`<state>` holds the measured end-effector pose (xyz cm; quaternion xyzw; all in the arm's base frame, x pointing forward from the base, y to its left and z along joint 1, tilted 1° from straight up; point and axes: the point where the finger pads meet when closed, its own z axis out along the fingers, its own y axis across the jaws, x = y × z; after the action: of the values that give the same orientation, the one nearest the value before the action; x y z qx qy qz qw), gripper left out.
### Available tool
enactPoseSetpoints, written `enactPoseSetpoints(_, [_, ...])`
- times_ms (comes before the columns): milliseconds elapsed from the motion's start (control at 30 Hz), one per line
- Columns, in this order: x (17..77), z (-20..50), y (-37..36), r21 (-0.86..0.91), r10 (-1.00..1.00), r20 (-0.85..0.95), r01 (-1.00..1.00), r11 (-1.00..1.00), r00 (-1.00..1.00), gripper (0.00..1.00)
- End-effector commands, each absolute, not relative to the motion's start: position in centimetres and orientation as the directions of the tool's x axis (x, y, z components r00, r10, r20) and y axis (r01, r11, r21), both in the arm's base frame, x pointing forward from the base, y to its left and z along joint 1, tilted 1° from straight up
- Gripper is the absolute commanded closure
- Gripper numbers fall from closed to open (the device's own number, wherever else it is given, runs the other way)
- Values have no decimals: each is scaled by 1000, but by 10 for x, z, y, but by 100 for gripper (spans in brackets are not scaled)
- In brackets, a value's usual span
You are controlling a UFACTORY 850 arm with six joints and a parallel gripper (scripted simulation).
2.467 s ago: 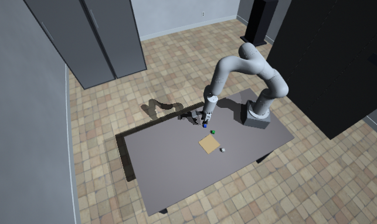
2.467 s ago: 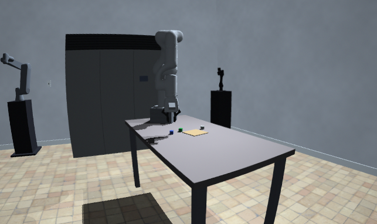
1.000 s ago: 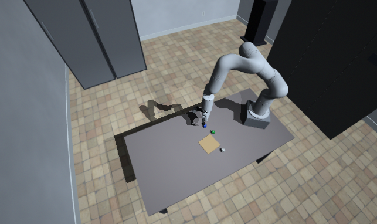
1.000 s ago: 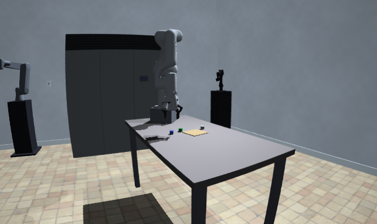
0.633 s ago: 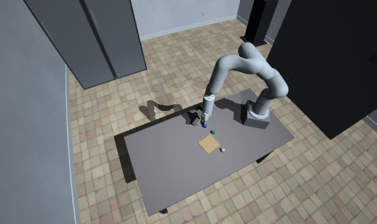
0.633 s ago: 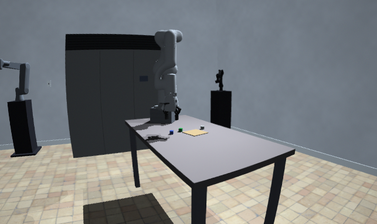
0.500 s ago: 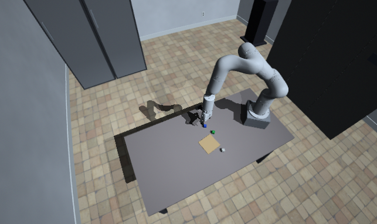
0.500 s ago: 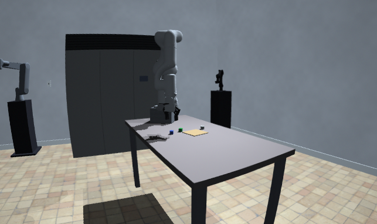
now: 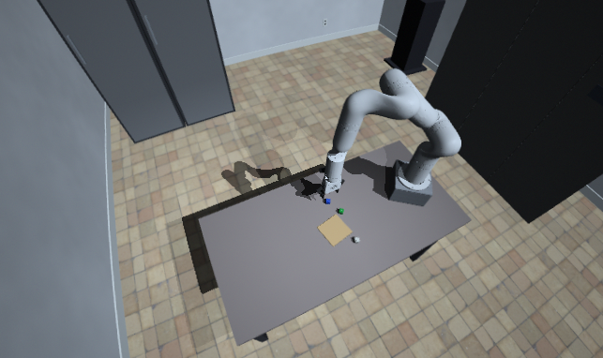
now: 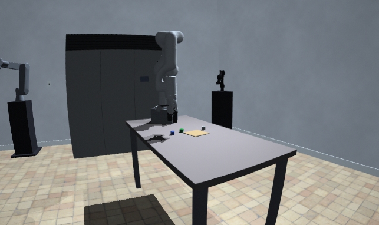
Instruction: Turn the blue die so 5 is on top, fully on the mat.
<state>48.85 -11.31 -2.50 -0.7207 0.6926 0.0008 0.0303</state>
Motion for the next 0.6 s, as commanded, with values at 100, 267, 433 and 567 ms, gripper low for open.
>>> enactPoseSetpoints(100, [487, -28, -113, -13, -994, -23, -994, 105, -104, 0])
enactPoseSetpoints(267, [487, -28, -113, -13, -994, -23, -994, 105, -104, 58])
enactPoseSetpoints(433, [487, -28, -113, -13, -994, -23, -994, 105, -104, 58])
enactPoseSetpoints(567, [487, -28, -113, -13, -994, -23, -994, 105, -104, 58])
